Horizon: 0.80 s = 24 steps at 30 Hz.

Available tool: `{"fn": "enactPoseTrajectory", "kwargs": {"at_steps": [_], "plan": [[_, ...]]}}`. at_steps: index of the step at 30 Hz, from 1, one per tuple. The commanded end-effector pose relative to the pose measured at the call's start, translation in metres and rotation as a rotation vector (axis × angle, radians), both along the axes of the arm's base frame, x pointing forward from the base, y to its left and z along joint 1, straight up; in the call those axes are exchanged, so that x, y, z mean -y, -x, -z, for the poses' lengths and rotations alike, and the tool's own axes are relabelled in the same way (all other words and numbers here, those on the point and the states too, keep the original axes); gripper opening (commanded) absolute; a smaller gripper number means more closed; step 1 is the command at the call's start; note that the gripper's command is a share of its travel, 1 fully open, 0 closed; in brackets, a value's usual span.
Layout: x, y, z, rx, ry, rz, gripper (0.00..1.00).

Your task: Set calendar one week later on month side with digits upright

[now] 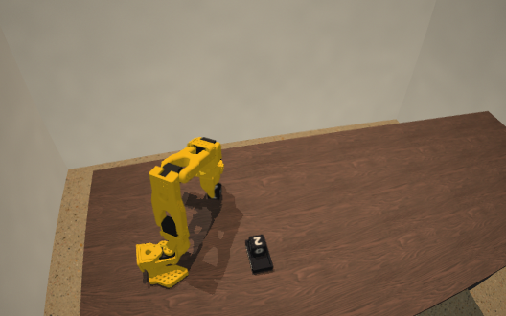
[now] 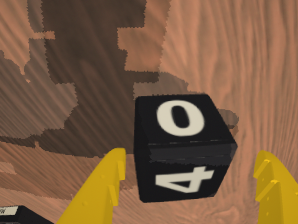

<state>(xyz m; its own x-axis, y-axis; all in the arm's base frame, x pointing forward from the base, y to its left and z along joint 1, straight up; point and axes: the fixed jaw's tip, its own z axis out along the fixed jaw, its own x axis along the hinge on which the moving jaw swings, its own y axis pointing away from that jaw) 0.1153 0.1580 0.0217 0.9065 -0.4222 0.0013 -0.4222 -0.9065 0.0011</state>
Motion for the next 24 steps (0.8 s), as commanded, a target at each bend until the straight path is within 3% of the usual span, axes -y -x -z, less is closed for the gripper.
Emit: {"fn": "enactPoseTrajectory", "kwargs": {"at_steps": [1, 14, 24], "plan": [[-0.008, -0.003, -0.019, 0.027, -0.041, -0.002, 0.36], [-0.006, -0.001, -0.055, 0.027, -0.041, -0.002, 0.36], [-0.005, -0.001, -0.060, 0.027, -0.041, -0.002, 0.36]]}}
